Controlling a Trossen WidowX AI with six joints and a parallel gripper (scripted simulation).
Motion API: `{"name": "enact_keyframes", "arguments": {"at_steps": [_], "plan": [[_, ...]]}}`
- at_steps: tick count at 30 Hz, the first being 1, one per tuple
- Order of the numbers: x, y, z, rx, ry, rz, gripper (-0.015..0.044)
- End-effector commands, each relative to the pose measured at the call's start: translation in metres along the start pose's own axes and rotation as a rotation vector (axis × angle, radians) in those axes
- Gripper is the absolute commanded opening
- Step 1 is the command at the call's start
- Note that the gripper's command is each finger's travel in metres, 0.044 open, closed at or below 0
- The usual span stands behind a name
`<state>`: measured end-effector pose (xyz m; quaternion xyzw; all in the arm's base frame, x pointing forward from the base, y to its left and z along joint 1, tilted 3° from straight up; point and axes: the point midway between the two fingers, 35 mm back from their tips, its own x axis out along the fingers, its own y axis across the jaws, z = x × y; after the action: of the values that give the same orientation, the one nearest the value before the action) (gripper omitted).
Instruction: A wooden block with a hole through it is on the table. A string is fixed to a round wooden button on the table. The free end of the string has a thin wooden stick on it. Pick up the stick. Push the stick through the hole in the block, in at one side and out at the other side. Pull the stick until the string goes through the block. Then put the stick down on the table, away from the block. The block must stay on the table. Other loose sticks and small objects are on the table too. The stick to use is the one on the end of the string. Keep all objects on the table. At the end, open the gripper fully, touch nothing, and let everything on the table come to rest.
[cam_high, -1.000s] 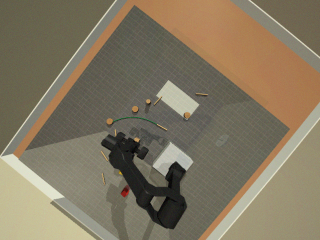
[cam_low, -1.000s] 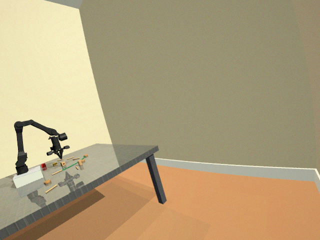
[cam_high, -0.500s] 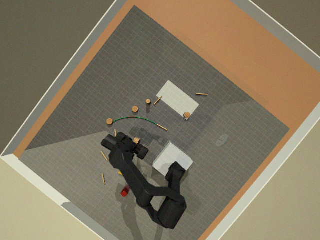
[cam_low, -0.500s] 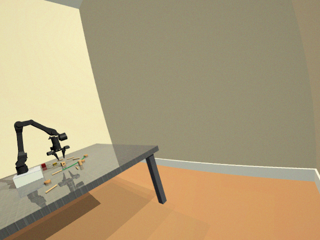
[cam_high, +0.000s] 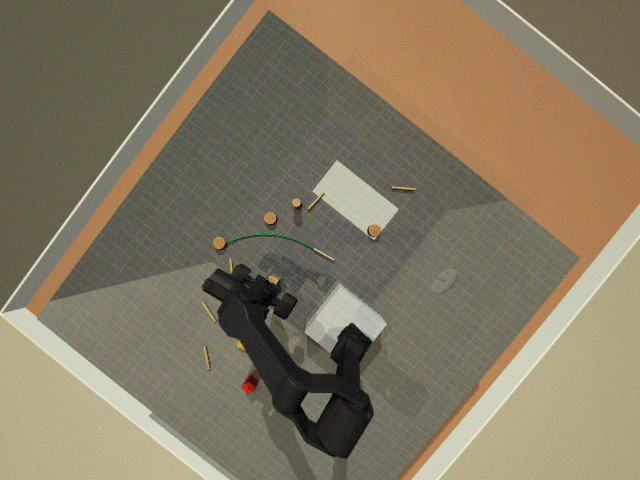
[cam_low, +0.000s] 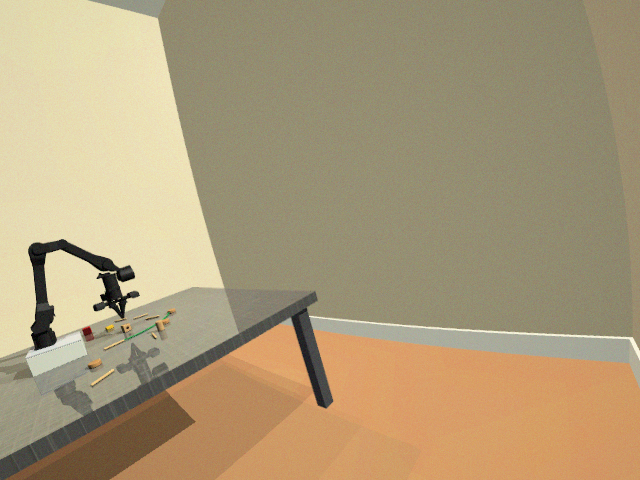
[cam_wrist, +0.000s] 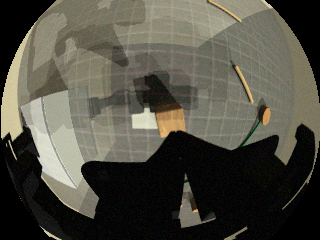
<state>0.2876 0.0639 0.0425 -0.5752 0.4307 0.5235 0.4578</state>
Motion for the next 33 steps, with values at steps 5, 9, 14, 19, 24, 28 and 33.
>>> {"name": "enact_keyframes", "arguments": {"at_steps": [5, 9, 14, 19, 24, 28, 33], "plan": [[0.000, 0.000, 0.000, 0.000, 0.000, 0.000, 0.0000], [0.000, 0.001, -0.011, 0.281, 0.001, 0.001, 0.0105], [0.000, 0.004, -0.033, 0.850, 0.002, 0.001, 0.0236], [0.001, 0.009, -0.054, 1.420, 0.004, 0.000, 0.0368], [0.001, 0.016, -0.075, 1.988, 0.006, -0.002, 0.0440], [0.001, 0.020, -0.088, 2.306, 0.007, -0.003, 0.0440], [0.001, 0.025, -0.100, 2.644, 0.007, -0.006, 0.0440]]}}
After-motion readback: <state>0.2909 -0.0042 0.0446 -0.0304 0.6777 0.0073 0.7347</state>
